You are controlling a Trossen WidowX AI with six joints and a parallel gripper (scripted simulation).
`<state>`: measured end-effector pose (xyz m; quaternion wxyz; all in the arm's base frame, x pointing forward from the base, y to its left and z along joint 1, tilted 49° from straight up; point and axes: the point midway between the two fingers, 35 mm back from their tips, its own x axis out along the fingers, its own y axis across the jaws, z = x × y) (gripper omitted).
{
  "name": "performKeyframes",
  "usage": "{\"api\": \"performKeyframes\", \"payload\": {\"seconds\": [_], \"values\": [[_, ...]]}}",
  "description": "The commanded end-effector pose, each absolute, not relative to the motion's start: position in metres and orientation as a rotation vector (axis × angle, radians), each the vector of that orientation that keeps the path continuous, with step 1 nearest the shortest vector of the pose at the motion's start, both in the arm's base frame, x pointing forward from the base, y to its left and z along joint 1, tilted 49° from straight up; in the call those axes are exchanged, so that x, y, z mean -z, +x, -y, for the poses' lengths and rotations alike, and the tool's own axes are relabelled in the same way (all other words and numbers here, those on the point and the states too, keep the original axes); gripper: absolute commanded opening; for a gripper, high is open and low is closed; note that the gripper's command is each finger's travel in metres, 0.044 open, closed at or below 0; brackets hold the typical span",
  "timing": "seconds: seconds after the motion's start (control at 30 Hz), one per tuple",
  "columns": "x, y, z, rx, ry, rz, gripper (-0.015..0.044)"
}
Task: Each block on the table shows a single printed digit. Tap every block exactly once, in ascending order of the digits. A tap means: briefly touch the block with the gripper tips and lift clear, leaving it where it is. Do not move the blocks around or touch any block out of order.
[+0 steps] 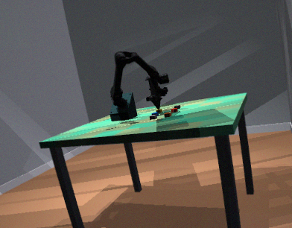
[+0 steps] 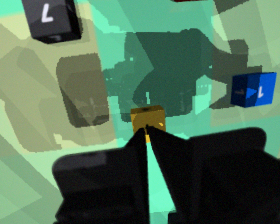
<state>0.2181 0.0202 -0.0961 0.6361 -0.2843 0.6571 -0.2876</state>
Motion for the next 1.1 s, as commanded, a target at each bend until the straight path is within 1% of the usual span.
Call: {"api": "performKeyframes", "payload": {"seconds": [0.0,0.17,0.3,0.43,0.6,0.77,1.07], "values": [[0.099,0.216,-0.015,0.656,-0.661,-1.506,0.002],[0.1,0.216,-0.014,0.656,-0.661,-1.506,0.002],[0.082,0.217,-0.035,0.655,-0.659,-1.506,0.002],[0.079,0.217,-0.039,0.654,-0.66,-1.506,0.002],[0.034,0.22,-0.09,0.65,-0.657,-1.508,0.002],[0.027,0.221,-0.099,0.651,-0.658,-1.508,0.002],[0.061,0.291,-0.135,0.65,-0.653,-1.504,0.002]]}}
